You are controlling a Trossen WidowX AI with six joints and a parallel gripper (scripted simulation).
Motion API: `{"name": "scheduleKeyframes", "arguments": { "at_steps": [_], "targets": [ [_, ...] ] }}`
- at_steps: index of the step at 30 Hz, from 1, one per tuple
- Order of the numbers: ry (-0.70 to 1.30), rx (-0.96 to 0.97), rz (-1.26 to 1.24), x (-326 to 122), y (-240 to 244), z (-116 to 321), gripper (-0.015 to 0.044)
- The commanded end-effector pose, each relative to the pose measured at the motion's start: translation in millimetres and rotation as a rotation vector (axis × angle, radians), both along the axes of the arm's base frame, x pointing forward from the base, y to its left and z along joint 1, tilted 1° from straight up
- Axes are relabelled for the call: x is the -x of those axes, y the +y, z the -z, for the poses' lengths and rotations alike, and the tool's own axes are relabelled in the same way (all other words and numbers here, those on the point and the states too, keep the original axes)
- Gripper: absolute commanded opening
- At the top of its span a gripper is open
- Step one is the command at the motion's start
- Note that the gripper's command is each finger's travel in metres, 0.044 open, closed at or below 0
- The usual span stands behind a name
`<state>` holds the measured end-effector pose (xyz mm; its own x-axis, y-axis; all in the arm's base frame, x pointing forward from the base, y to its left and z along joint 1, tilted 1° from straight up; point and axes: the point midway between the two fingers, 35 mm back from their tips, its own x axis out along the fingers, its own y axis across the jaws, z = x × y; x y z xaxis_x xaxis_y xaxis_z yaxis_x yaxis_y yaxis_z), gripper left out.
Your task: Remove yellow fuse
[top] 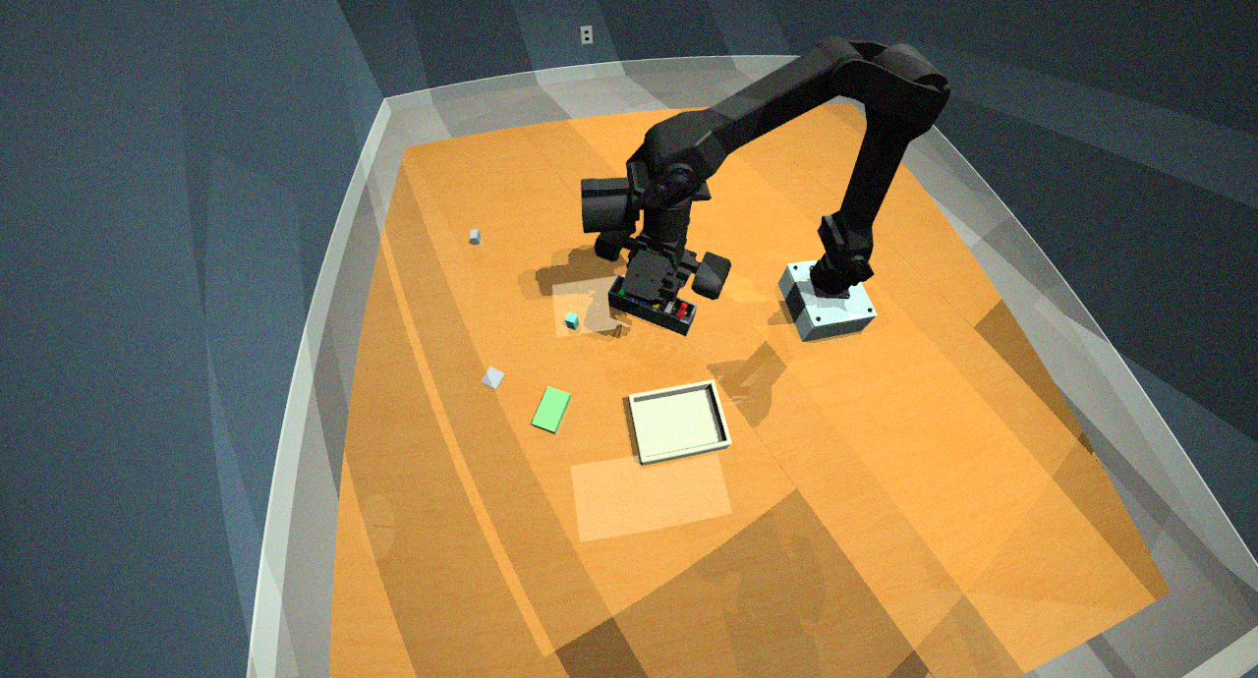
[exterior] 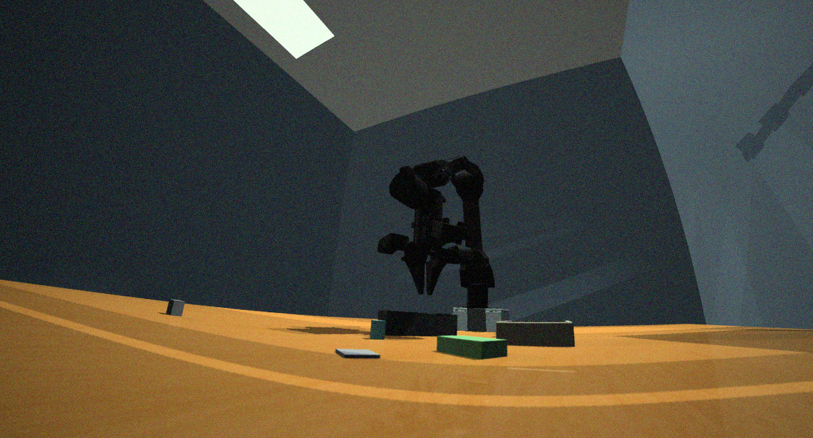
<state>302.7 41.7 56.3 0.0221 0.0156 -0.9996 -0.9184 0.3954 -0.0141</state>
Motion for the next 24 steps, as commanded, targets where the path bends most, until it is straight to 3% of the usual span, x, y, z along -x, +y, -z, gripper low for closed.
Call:
{"name": "scheduleKeyframes", "arguments": {
  "at_steps": [1, 24],
  "targets": [
    [0.003, -0.003, -0.006, 0, 0, 3, 0.0074],
    [0.003, -0.003, -0.006, 0, -1, 26, 0.0074]
  ]
}}
